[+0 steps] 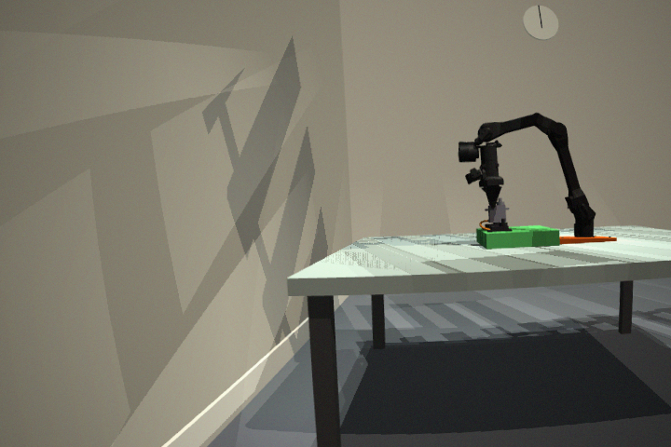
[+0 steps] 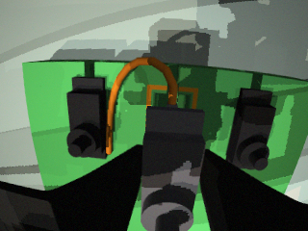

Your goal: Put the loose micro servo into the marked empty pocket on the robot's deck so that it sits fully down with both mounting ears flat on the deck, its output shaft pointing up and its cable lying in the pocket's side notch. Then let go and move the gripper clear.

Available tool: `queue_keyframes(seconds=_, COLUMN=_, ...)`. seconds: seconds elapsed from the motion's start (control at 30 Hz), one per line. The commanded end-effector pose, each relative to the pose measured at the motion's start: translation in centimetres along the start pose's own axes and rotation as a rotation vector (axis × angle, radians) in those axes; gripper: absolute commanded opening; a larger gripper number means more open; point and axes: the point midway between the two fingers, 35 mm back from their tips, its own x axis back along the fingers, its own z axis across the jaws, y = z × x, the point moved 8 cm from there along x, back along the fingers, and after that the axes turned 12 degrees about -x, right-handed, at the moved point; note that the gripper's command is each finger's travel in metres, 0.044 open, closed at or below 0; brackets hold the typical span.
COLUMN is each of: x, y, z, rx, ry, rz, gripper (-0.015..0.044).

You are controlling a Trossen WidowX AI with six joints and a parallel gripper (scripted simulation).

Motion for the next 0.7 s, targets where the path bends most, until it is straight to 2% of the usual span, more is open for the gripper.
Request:
queue_keyframes(seconds=0.0, x=0.2, y=0.3, z=0.0, rx=-0.004, ry=-0.003, rz=-0.008, gripper=0.0000)
queue_keyframes(seconds=0.67, x=-1.7, y=0.4, z=0.0, rx=-0.004, ry=-0.003, rz=-0.008, gripper=0.0000)
